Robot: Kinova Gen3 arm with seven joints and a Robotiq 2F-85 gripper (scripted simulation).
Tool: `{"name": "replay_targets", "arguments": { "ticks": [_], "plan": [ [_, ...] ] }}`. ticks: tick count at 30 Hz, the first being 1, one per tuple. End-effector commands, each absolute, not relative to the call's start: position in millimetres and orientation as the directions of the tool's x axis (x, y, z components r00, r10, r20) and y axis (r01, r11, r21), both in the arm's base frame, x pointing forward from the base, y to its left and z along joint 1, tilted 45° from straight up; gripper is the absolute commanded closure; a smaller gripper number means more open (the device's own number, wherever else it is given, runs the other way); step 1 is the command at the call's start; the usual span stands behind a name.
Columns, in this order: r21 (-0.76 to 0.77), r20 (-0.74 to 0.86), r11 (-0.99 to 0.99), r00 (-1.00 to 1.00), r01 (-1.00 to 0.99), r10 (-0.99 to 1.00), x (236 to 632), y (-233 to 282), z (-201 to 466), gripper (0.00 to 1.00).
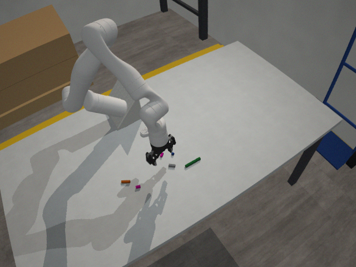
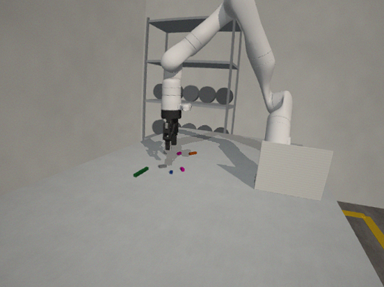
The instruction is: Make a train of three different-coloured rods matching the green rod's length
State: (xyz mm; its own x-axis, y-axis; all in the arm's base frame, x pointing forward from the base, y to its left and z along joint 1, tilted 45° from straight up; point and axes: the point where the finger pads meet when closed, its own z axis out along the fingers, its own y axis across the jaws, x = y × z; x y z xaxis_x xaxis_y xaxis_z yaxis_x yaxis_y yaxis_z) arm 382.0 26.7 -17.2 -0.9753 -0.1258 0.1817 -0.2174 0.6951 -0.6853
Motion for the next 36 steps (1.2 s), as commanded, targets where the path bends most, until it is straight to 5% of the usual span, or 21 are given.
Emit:
{"name": "replay_targets", "arguments": {
  "ticks": [1, 16, 36],
  "plan": [
    [-0.696, 0.179, 0.684, -0.975, -0.217, -0.127, 380, 29, -19, 0.00],
    [-0.672, -0.262, 0.623, -0.916, 0.399, 0.305, 357, 50, -38, 0.00],
    [-0.400, -0.594, 0.376, -0.548, 0.836, 0.588, 348, 71, -53, 0.00]
  ]
}}
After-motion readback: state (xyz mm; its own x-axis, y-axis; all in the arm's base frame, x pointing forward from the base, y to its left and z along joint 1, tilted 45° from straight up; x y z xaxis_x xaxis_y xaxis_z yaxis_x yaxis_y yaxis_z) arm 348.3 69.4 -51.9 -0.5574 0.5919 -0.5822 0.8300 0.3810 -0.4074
